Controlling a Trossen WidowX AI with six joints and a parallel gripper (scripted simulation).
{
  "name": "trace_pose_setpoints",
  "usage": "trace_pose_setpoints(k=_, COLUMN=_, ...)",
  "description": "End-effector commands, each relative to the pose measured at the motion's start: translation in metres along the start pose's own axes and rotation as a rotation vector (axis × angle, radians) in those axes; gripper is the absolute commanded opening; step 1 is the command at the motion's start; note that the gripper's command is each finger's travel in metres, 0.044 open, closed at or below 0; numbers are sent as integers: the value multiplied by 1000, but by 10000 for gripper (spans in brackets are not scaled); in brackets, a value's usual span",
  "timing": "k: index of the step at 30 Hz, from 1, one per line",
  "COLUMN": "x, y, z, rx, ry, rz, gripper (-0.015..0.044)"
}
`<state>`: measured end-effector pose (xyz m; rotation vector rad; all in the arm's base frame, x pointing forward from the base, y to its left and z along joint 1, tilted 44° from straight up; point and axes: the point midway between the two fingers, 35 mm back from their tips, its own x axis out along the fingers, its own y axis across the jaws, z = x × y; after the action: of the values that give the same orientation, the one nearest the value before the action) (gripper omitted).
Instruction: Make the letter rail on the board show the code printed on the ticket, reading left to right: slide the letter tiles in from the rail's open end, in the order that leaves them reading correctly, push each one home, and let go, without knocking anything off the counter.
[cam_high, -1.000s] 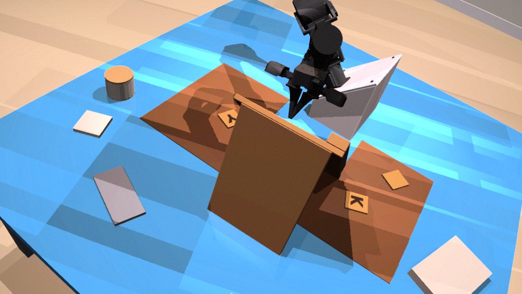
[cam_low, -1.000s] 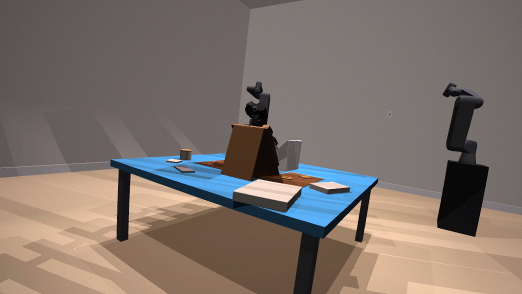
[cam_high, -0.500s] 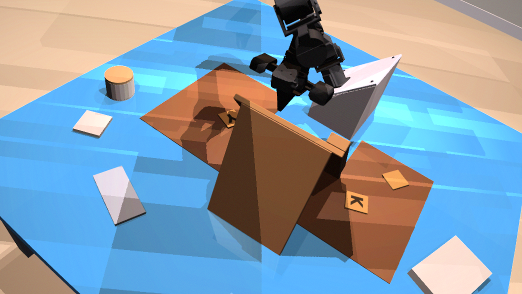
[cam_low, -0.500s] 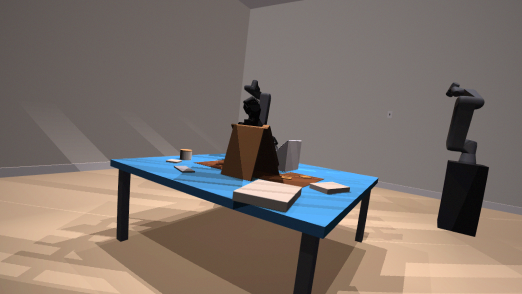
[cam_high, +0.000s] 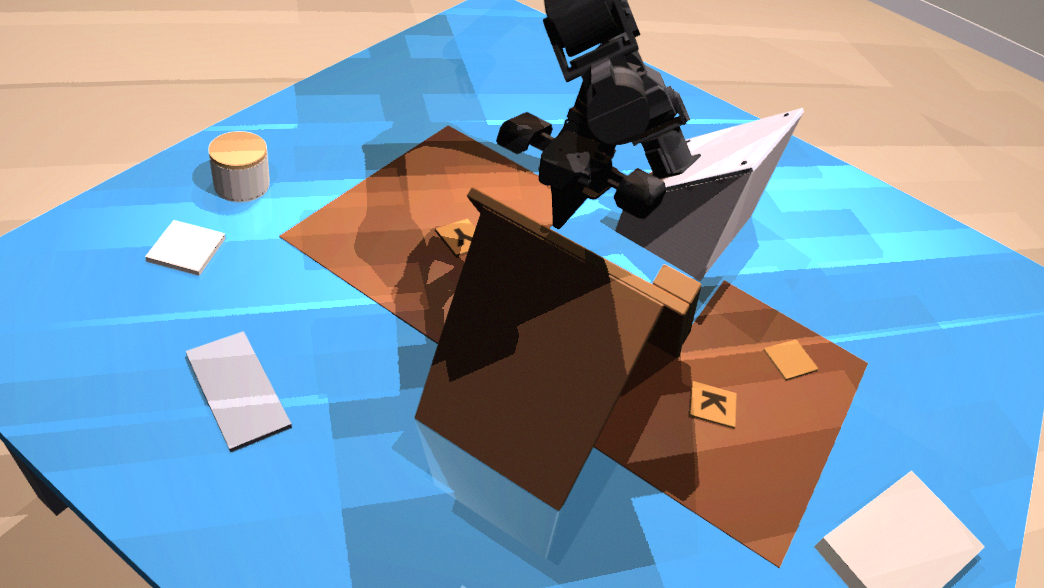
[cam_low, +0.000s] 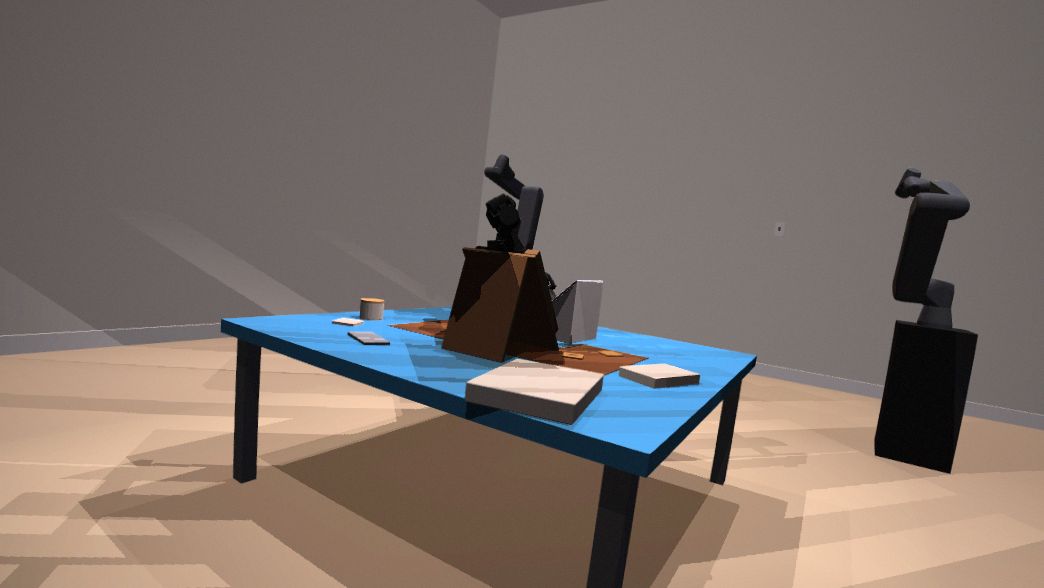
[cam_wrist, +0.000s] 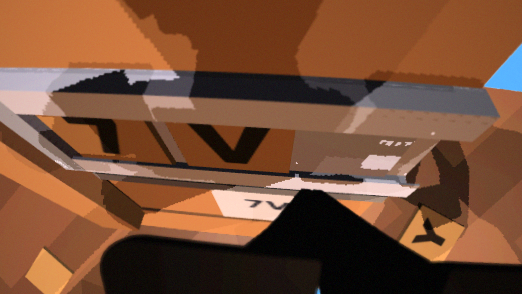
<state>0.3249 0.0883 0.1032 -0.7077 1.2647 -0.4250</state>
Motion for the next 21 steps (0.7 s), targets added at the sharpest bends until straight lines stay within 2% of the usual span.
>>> trace_pose_setpoints(k=1, x=0, y=1, z=4, rx=2, ry=-4, rz=7, gripper=0)
trace_pose_setpoints(k=21, x=6, y=0, z=11, rx=3, ry=-4, rz=7, gripper=0)
